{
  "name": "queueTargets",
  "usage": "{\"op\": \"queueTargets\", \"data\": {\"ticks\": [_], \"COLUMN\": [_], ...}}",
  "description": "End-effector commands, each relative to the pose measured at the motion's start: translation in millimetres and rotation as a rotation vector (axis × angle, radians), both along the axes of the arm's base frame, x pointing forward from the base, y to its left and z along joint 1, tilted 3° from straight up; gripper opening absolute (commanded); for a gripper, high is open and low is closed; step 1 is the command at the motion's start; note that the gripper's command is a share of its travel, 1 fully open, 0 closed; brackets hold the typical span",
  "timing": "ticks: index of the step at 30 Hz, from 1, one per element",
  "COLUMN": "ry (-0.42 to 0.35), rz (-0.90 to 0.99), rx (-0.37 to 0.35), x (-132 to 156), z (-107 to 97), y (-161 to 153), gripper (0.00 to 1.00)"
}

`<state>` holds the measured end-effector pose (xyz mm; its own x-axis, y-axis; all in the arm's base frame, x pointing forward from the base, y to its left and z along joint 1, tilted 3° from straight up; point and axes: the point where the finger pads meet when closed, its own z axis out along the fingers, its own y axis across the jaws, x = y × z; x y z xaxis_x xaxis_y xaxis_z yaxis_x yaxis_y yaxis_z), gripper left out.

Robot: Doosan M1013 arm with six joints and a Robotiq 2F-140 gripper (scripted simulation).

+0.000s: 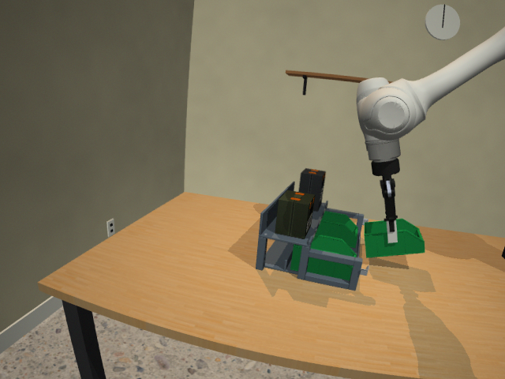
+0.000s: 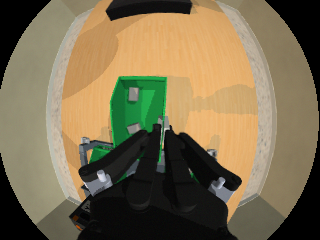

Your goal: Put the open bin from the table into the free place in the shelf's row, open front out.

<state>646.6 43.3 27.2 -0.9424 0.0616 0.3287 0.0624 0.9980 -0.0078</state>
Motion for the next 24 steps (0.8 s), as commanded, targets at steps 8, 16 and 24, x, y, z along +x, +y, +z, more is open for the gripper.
{"op": "queueTargets", "data": {"ticks": [8,16,24], "ry": [0.001,0.001,0.001], "rz": [0.001,0.001,0.001], "rx": [0.004,0.004,0.004], "x": [1.8,2.9,5.8], "z": [0.5,0.5,0.3], "y": [-1.4,-1.4,-1.6], "gripper": [0.0,0.0,0.0]}}
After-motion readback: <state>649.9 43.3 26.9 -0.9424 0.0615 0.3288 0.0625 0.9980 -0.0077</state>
